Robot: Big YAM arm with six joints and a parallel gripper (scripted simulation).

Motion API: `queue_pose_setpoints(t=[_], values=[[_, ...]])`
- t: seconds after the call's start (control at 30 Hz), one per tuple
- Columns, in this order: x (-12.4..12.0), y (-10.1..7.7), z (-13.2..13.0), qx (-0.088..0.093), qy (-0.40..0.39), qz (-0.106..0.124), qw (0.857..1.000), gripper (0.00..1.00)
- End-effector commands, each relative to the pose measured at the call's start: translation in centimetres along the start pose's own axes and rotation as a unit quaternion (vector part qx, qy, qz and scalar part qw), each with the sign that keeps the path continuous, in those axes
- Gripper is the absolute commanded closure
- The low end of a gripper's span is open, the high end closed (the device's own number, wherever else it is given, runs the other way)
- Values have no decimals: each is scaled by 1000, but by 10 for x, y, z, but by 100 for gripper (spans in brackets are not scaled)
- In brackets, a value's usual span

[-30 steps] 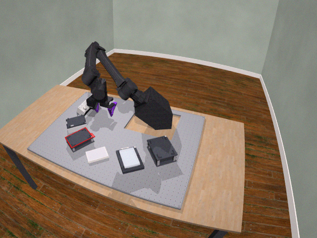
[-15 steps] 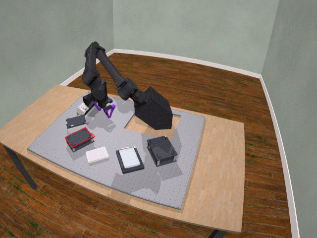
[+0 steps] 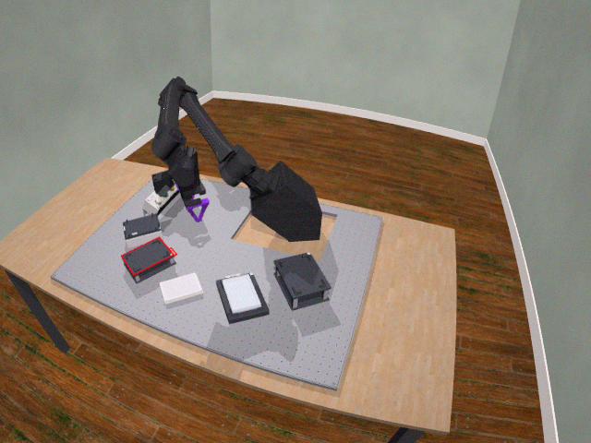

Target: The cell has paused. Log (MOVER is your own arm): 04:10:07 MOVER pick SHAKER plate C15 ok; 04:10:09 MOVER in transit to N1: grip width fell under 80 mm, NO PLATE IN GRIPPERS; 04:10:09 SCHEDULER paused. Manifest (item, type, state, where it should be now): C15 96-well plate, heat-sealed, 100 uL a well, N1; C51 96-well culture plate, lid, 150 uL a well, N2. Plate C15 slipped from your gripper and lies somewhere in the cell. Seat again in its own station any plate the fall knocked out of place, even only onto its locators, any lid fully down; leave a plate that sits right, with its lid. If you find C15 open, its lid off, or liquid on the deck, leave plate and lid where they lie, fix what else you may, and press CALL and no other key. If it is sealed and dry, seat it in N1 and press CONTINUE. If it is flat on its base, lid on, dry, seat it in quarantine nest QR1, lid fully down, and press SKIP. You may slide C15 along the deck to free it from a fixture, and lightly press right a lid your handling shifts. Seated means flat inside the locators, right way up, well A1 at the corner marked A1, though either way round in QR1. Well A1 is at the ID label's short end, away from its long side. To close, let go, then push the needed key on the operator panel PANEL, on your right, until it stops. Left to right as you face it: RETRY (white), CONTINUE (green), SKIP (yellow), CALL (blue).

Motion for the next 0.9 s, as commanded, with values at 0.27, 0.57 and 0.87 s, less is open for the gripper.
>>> queue_pose_setpoints(t=[0.27, 0.57, 0.87], values=[[23, -9, -32, 9, 23, -10, 1000, 0], [52, 3, -25, 12, 30, -14, 999, 0], [84, 27, -14, 10, 29, -16, 999, 0]])
Point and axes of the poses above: the point where the finger pads meet when closed, its own y axis out along the fingers, its own z axis across the jaws, x = y × z, the point moved 7 cm from there along -y, back along the fingers, and after that the axes turned 15 degrees about -y, right-handed, at the moved point
